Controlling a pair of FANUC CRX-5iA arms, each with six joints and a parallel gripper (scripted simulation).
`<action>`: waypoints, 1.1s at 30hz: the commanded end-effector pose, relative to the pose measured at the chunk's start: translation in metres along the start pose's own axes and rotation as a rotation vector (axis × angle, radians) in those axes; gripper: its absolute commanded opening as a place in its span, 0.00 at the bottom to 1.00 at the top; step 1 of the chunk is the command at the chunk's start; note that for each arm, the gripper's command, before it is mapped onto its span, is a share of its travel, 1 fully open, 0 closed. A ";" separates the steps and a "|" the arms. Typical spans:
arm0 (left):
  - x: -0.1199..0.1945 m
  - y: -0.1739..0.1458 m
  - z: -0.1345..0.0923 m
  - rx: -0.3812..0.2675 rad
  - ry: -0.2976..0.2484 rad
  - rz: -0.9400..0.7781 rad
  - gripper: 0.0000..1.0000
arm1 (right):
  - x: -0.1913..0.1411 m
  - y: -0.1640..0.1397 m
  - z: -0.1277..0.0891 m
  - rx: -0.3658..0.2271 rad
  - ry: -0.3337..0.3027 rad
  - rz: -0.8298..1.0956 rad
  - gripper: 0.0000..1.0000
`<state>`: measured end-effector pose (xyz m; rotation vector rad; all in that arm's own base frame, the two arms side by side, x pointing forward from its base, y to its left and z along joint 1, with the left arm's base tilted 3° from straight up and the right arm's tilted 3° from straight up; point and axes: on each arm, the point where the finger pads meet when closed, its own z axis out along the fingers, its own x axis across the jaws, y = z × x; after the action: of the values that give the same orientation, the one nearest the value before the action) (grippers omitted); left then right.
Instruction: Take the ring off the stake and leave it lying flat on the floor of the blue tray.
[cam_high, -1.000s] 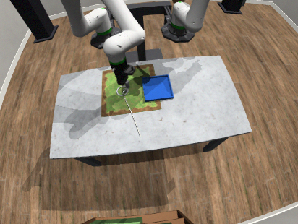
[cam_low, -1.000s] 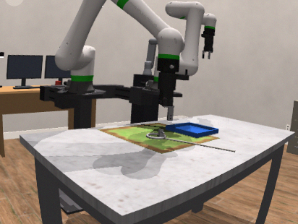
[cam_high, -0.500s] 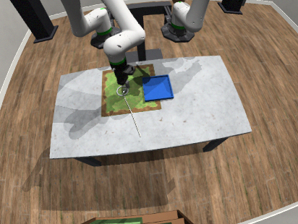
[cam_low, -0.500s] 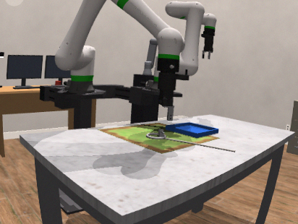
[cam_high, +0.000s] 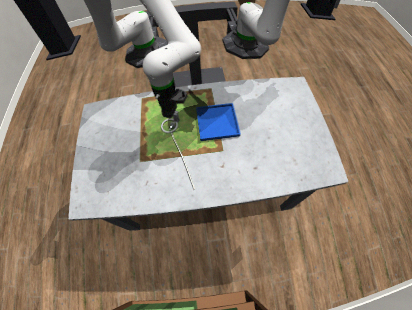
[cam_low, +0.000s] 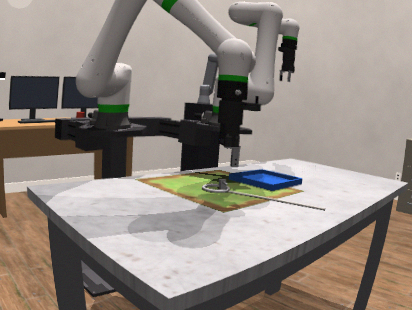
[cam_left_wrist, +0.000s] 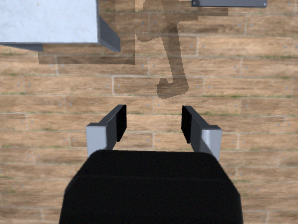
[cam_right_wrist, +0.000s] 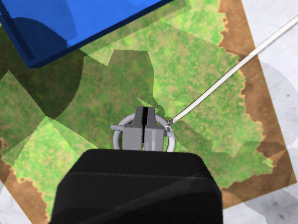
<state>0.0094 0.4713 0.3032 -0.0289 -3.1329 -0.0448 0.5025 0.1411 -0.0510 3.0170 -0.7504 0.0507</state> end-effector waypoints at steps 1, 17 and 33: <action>0.000 0.000 -0.001 -0.002 0.000 0.000 1.00 | -0.001 0.000 -0.001 0.002 0.001 -0.038 0.00; 0.000 0.000 -0.001 -0.002 0.000 0.000 1.00 | -0.020 0.015 -0.001 -0.001 0.005 -0.633 0.00; 0.000 0.000 -0.001 -0.002 0.000 0.000 1.00 | -0.033 0.066 -0.002 -0.042 0.025 -1.370 0.00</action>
<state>0.0094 0.4713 0.3032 -0.0289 -3.1329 -0.0448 0.4483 0.1111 -0.0508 2.8523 1.0283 0.0355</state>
